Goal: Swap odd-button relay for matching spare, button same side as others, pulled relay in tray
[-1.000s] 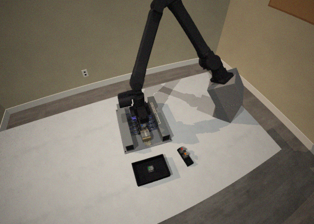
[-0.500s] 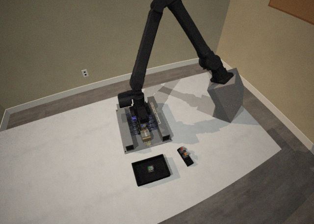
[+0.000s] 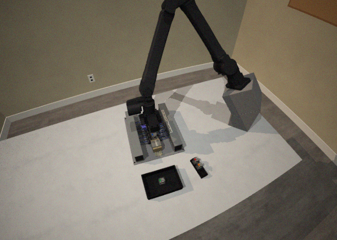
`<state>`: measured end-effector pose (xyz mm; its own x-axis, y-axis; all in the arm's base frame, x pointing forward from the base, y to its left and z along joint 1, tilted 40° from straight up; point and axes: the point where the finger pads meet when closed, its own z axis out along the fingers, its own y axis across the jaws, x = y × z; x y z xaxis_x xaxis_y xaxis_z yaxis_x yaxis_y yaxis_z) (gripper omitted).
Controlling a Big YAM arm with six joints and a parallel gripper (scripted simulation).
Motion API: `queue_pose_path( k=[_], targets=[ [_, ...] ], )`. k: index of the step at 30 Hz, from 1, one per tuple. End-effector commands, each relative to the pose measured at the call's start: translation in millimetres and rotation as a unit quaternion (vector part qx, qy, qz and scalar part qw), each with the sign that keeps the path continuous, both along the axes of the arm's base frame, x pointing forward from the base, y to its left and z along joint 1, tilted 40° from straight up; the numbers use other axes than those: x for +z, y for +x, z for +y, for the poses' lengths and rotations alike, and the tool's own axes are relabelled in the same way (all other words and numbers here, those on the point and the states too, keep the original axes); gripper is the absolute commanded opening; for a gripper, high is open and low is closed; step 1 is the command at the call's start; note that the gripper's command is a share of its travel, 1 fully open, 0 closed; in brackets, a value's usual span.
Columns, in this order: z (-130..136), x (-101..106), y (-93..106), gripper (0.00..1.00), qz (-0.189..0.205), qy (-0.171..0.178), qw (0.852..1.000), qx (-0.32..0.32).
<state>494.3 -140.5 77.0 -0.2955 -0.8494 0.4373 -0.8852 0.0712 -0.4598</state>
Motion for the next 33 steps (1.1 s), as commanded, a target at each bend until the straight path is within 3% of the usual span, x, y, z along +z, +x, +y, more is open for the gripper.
queue_pose_path(
  k=[1, 18, 33],
  targets=[
    [6.6, 19.7, 12.1, 0.59, -0.020, -0.001, 1.000, 0.006],
    [11.3, 25.4, 10.0, 0.59, -0.022, 0.000, 1.000, 0.007],
    [29.9, 46.3, -7.6, 0.59, -0.018, 0.000, 1.000, 0.007]
  ],
)
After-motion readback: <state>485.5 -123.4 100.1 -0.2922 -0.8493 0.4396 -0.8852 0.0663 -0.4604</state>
